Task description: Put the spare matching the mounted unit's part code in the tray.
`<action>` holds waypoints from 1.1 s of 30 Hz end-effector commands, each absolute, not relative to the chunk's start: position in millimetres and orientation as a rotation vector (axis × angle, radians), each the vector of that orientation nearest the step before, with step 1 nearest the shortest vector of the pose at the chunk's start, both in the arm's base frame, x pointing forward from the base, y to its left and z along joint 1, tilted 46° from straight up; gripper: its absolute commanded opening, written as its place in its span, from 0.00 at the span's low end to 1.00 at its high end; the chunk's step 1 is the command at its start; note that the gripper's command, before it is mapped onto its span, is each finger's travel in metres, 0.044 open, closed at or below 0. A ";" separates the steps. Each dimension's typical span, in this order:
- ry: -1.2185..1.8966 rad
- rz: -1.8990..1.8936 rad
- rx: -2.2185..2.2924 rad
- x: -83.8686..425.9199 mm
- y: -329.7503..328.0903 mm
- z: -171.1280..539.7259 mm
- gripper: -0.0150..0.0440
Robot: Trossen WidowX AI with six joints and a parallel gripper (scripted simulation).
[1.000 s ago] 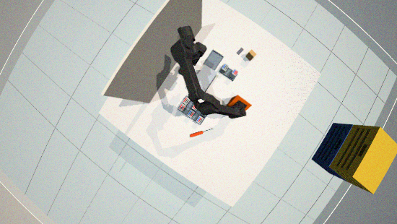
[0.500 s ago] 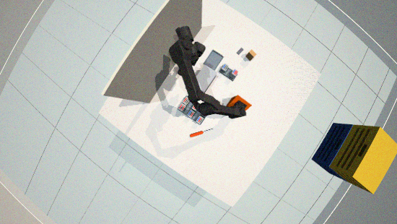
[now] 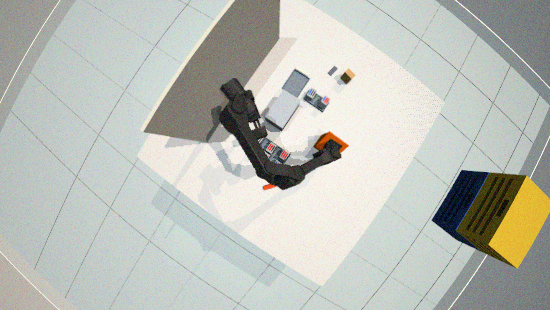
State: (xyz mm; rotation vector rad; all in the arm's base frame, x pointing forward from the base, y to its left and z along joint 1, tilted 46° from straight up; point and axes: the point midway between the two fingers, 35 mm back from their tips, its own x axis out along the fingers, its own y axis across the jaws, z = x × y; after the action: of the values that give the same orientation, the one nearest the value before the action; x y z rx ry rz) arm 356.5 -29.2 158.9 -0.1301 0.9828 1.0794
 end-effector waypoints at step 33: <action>0.643 1.370 -0.551 323.5 73.1 147.9 0.76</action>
State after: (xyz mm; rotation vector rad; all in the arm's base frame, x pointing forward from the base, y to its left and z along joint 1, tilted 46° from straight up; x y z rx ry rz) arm 323.8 68.7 152.1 -0.5579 0.6404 1.3659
